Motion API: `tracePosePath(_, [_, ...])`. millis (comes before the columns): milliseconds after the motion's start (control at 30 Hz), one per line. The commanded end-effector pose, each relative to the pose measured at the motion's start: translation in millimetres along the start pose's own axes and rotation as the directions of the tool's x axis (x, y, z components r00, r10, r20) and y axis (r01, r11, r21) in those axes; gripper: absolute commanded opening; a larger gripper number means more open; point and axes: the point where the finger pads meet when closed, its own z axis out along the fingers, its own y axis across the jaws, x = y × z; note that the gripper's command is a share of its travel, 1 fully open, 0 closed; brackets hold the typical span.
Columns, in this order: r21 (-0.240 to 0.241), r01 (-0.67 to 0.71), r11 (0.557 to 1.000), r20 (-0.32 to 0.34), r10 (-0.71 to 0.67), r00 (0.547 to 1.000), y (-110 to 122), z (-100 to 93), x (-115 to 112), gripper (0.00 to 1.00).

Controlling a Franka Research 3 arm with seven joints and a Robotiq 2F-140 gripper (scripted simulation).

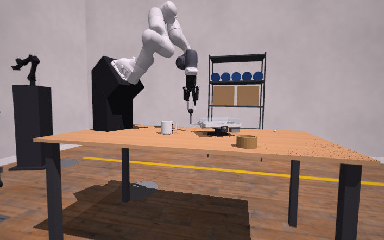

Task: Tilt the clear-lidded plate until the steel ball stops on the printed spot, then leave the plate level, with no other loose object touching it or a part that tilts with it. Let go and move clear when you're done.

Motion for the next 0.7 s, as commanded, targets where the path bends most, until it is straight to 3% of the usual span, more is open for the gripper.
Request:
tracePosePath(0, [0.0,0.028,1.0,0.006,-0.028,1.0,0.6,1.5,-0.7,0.36])
tracePosePath(667, [0.0,0.028,1.0,0.006,-0.028,1.0,0.7,5.3,-0.6,0.36])
